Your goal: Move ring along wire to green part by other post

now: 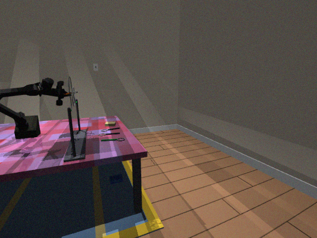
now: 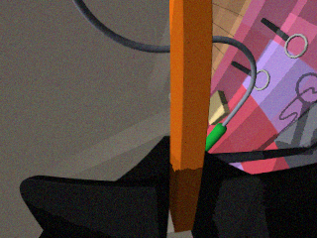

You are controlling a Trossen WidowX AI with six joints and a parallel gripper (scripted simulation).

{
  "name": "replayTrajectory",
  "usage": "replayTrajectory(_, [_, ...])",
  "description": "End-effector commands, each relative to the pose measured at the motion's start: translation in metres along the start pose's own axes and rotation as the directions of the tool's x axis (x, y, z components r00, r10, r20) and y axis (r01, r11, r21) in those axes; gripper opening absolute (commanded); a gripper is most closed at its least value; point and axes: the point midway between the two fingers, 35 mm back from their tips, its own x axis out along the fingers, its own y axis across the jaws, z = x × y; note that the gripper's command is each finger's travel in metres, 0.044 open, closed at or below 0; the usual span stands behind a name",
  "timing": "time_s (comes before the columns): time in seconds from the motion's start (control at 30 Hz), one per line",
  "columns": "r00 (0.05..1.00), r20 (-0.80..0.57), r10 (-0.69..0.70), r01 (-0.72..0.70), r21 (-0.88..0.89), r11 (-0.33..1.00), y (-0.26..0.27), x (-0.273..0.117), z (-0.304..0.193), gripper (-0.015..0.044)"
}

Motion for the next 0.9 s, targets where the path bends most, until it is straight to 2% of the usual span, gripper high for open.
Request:
replayTrajectory(0.0, [0.999, 0.009, -0.034, 0.034, -0.068, 0.997, -0.004, 0.0, 0.0, -0.015])
replayTrajectory(0.43, [0.984, 0.067, -0.166, 0.178, -0.308, 0.935, -0.025, 0.001, 0.004, -0.015])
replayTrajectory(0.87, [0.946, 0.16, -0.281, 0.323, -0.528, 0.786, -0.046, -0.002, 0.014, -0.015])
